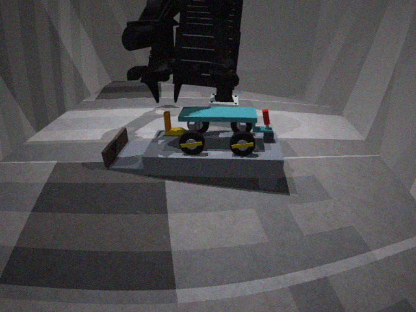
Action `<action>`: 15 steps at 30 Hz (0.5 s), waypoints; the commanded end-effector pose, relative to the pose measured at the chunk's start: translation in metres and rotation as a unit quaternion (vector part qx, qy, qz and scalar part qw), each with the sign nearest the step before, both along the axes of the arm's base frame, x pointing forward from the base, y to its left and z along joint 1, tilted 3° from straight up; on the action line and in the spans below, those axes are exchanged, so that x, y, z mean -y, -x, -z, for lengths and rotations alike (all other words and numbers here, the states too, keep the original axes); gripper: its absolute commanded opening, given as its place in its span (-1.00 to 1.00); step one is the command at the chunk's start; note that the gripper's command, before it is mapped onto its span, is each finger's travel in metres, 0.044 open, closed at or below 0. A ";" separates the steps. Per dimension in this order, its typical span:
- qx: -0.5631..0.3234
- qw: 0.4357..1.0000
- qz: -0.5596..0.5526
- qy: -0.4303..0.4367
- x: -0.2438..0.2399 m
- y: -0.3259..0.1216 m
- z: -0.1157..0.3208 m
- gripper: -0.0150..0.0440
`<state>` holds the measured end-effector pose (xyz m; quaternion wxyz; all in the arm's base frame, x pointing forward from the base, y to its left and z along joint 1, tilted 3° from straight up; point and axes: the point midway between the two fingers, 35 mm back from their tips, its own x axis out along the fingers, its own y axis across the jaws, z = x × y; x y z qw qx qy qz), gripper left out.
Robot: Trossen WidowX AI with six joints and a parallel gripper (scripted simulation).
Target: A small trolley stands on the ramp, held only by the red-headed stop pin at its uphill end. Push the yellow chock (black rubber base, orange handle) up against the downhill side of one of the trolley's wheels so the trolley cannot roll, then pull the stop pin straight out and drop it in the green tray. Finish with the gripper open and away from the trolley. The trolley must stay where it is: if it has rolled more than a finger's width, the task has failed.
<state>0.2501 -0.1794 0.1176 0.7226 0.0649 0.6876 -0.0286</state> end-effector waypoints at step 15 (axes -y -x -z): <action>0.013 0.989 0.150 0.000 -0.050 -0.025 -0.019 0.15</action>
